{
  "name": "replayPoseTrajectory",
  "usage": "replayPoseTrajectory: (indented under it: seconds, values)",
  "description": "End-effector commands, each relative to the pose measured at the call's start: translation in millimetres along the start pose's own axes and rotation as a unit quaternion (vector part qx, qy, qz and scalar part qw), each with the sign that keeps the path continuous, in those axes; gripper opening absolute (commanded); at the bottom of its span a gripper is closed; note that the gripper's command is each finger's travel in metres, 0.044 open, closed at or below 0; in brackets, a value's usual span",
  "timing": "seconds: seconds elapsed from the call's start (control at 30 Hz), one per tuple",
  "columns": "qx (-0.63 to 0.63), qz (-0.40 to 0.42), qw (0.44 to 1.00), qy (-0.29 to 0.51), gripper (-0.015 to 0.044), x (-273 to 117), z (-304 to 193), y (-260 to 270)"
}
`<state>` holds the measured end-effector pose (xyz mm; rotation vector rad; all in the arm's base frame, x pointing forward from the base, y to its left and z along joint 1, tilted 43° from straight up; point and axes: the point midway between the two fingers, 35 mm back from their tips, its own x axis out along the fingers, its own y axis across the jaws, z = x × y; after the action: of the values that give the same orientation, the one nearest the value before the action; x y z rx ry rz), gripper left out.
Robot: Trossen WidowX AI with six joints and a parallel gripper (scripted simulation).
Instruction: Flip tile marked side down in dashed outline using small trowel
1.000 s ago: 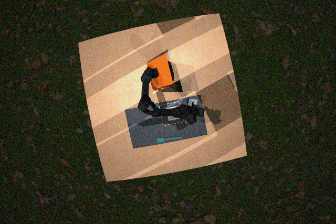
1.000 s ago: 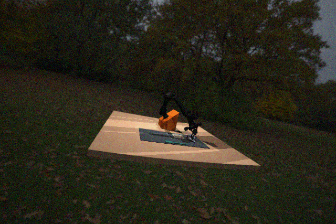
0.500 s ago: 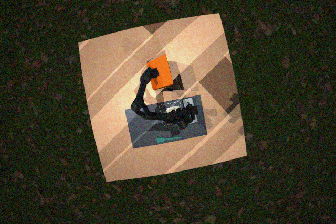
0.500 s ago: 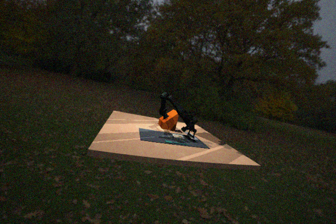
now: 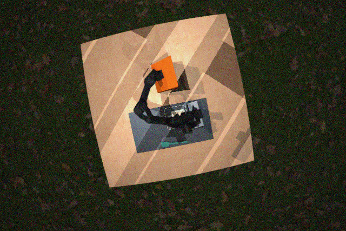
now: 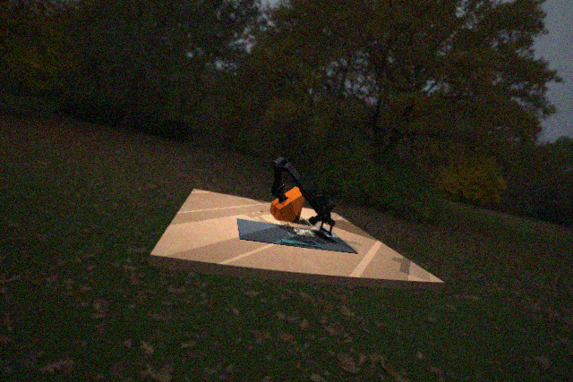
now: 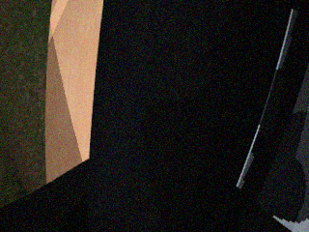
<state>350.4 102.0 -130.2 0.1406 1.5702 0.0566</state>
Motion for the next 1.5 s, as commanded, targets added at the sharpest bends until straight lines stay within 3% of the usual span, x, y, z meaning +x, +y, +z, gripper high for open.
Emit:
replayPoseTrajectory:
  seconds: [0.0,0.57,0.97,1.27,1.47]
  values:
    - [-0.003,0.005,1.0,0.002,0.0,5,-1,-4]
    - [-0.003,0.003,1.0,0.002,0.0,22,-1,-23]
    - [-0.003,0.003,1.0,0.002,0.03,22,-1,-23]
    - [-0.003,0.003,1.0,0.002,0.03,21,-1,-23]
    - [-0.002,0.002,1.0,0.002,0.03,-6,1,-23]
